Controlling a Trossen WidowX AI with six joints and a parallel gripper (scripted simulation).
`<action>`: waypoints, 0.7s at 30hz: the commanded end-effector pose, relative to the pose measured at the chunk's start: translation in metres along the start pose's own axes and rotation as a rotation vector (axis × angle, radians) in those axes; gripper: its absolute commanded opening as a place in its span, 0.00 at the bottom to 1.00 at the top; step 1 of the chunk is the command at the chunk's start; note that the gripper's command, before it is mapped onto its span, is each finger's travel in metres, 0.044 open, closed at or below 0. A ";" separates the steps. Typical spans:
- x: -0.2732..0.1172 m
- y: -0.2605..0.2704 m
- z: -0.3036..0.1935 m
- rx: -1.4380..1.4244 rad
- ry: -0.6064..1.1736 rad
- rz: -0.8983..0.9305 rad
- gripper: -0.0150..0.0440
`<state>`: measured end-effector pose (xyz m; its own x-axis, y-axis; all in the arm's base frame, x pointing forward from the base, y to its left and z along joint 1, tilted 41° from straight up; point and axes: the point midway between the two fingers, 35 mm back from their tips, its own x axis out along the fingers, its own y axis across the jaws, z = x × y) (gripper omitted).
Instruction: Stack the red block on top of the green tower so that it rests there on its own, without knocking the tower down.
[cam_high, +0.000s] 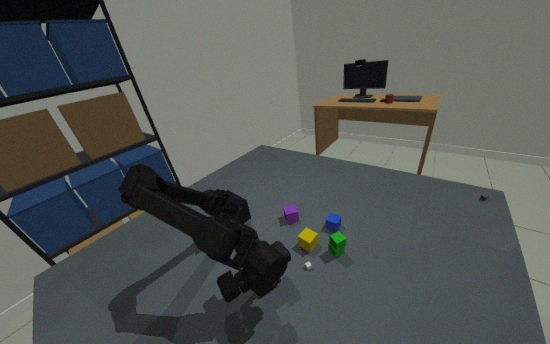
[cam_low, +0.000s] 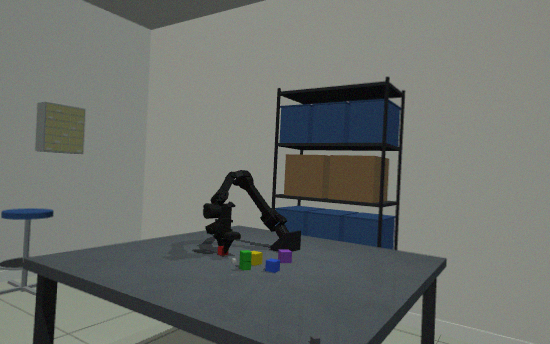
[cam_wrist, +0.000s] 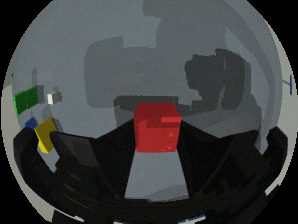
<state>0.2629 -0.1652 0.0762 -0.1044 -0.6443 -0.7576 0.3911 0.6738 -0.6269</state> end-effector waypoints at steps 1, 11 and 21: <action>0.000 0.000 0.000 -0.003 -0.002 -0.003 0.42; -0.040 0.000 0.000 -0.003 -0.001 -0.001 0.25; -0.091 0.001 0.000 -0.003 0.000 0.001 0.25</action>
<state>0.2713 -0.1153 0.1341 -0.1061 -0.6451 -0.7567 0.3855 0.6748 -0.6293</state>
